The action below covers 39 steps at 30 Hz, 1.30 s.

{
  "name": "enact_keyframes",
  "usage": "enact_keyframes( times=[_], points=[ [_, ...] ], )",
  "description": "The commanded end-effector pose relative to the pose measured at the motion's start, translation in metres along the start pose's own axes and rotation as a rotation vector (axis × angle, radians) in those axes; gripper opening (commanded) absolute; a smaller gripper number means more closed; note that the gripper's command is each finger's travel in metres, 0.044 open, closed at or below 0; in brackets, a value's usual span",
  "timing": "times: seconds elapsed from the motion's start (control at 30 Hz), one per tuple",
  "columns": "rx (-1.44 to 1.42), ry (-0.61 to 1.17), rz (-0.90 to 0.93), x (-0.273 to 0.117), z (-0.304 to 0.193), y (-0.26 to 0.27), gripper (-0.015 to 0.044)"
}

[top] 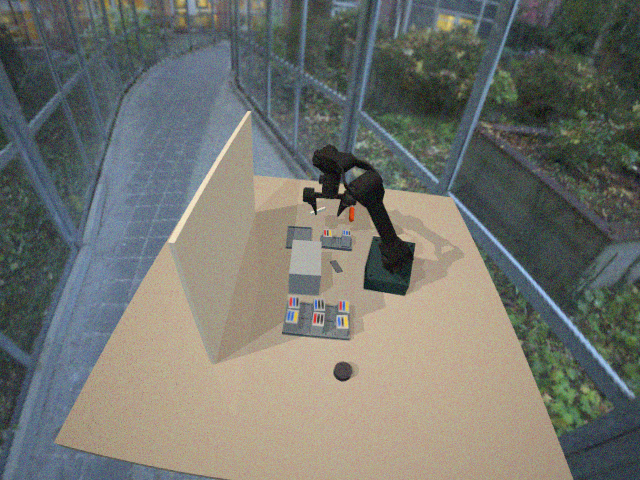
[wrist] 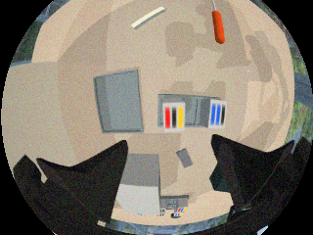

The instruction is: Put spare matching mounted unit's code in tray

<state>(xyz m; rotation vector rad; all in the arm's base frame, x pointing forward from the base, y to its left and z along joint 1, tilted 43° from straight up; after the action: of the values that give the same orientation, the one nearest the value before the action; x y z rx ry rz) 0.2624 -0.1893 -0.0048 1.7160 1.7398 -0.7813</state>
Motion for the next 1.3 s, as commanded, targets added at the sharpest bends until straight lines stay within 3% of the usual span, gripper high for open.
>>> enact_keyframes(
  times=[0.0, 1.27],
  points=[
    [0.014, 0.009, -0.008, 0.022, -0.001, -0.005, 0.0309],
    [0.014, 0.009, -0.007, 0.082, -0.001, -0.009, 0.03]
  ],
)
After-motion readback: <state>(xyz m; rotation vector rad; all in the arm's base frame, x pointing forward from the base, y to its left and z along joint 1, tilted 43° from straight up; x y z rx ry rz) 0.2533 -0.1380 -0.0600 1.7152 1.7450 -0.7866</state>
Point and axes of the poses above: the point midway between the two fingers, 35 mm back from their tips, its own x axis out along the fingers, its own y axis across the jaws, z = x × y, the point moved 7 cm from there along -x, back along the fingers, and after that the axes turned 13 degrees about x, right-handed, at the moved point
